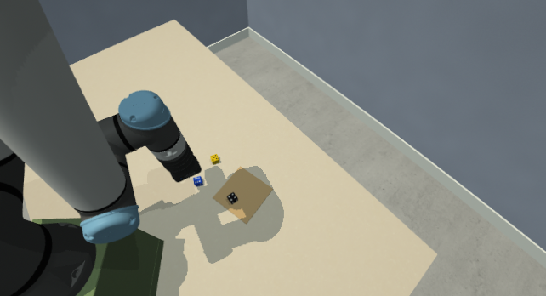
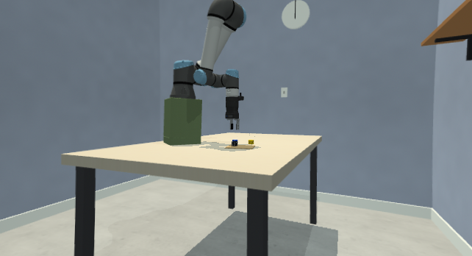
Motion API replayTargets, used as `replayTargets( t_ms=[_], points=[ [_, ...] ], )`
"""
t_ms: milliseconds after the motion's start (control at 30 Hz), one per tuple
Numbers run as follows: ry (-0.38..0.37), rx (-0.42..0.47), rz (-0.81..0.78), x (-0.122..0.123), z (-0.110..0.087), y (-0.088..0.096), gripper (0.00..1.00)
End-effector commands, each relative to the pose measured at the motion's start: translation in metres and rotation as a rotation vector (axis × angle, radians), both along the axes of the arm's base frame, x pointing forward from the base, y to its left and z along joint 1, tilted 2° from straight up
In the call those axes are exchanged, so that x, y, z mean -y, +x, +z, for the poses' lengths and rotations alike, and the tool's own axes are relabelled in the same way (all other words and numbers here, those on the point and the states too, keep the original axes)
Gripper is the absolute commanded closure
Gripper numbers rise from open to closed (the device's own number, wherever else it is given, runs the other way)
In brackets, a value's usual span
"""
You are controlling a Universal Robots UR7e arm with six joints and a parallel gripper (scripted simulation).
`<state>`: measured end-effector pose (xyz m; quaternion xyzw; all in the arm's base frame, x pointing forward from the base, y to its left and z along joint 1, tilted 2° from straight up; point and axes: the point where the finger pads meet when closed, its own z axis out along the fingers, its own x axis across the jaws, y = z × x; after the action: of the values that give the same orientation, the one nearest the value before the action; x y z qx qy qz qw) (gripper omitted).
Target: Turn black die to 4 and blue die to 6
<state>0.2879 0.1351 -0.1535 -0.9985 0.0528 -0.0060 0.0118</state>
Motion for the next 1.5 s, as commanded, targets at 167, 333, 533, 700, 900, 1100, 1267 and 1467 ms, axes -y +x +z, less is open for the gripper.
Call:
replayTargets(
  t_ms=[167,333,533,700,900,1100,1267,1467],
  points=[
    [0.000,0.001,0.000,0.000,0.000,0.000,0.21],
    [0.000,0.001,0.000,0.000,0.000,0.000,0.21],
    [0.000,0.001,0.000,0.000,-0.003,0.000,0.21],
    [0.000,0.001,0.000,0.000,-0.006,0.000,0.21],
    [0.000,0.001,0.000,0.000,-0.012,0.000,0.21],
    [0.000,0.001,0.000,0.000,-0.021,0.001,0.21],
    [0.000,0.001,0.000,0.000,-0.026,0.001,0.21],
    [0.000,0.001,0.000,0.000,-0.036,0.001,0.21]
  ],
)
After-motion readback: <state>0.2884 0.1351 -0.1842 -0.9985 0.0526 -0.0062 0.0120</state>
